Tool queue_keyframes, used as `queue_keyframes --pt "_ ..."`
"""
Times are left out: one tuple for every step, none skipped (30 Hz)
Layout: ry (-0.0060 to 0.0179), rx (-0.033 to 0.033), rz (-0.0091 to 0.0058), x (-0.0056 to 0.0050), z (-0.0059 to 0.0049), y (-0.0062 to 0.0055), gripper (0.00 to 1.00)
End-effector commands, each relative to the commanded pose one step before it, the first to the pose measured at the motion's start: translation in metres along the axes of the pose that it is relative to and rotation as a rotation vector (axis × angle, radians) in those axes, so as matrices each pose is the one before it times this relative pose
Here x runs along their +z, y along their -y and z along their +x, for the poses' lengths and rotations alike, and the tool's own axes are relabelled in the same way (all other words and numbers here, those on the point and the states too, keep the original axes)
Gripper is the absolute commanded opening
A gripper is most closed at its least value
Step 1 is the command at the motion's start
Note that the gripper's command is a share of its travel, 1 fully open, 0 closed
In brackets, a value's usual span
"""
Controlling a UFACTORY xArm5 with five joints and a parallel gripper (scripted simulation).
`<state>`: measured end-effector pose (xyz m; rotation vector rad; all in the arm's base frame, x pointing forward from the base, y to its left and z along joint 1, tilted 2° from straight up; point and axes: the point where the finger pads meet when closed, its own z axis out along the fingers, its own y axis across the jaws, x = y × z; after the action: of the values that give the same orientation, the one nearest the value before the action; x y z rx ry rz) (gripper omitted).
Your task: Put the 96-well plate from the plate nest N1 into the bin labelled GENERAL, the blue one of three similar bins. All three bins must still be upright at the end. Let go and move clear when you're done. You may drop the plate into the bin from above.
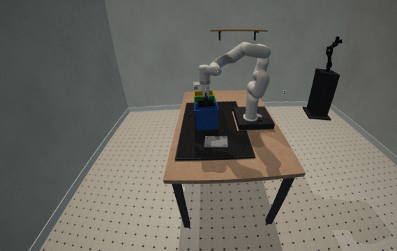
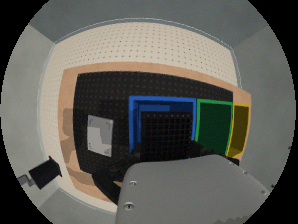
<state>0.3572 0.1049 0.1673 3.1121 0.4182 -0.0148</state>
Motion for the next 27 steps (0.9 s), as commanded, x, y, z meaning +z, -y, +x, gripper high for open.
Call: queue_keyframes --pt "-0.00375 0.00003 0.00009 -0.00055 0.00110 0.00003 0.00" --pt "0.00000 0.00000 0.00000 0.00017 0.00000 0.00000 0.00" --pt "0.00000 0.00000 0.00000 0.00017 0.00000 0.00000 0.00" --pt "0.00000 0.00000 0.00000 0.00017 0.00000 0.00000 0.00" --pt "0.00000 0.00000 0.00000 0.00017 0.00000 0.00000 0.00" --pt "0.00000 0.00000 0.00000 0.00017 0.00000 0.00000 0.00" --pt "0.00000 0.00000 0.00000 0.00017 0.00000 0.00000 0.00" --pt "0.00000 0.00000 0.00000 0.00017 0.00000 0.00000 0.00" --pt "0.00000 0.00000 0.00000 0.00017 0.00000 0.00000 0.00" --pt "0.00000 0.00000 0.00000 0.00017 0.00000 0.00000 0.00" --pt "0.00000 0.00000 0.00000 0.00017 0.00000 0.00000 0.00" --pt "0.00000 0.00000 0.00000 0.00000 0.00000 0.00000 0.00" --pt "0.00000 0.00000 0.00000 0.00000 0.00000 0.00000 0.00" --pt "0.00000 0.00000 0.00000 0.00017 0.00000 0.00000 0.00" --pt "0.00000 0.00000 0.00000 0.00017 0.00000 0.00000 0.00" --pt "0.00000 0.00000 0.00000 0.00017 0.00000 0.00000 0.00" --pt "0.00000 0.00000 0.00000 0.00017 0.00000 0.00000 0.00" --pt "0.00000 0.00000 0.00000 0.00017 0.00000 0.00000 0.00" --pt "0.00000 0.00000 0.00000 0.00017 0.00000 0.00000 0.00" --pt "0.00000 0.00000 0.00000 0.00000 0.00000 0.00000 0.00" --pt "0.00000 0.00000 0.00000 0.00000 0.00000 0.00000 0.00" --pt "0.00000 0.00000 0.00000 0.00066 0.00000 0.00002 1.00" --pt "0.00000 0.00000 0.00000 0.00000 0.00000 0.00000 1.00" --pt "0.00000 0.00000 0.00000 0.00000 0.00000 0.00000 1.00" --pt "0.00000 0.00000 0.00000 0.00000 0.00000 0.00000 1.00" --pt "0.00000 0.00000 0.00000 0.00000 0.00000 0.00000 1.00" --pt "0.00000 0.00000 0.00000 0.00000 0.00000 0.00000 1.00"
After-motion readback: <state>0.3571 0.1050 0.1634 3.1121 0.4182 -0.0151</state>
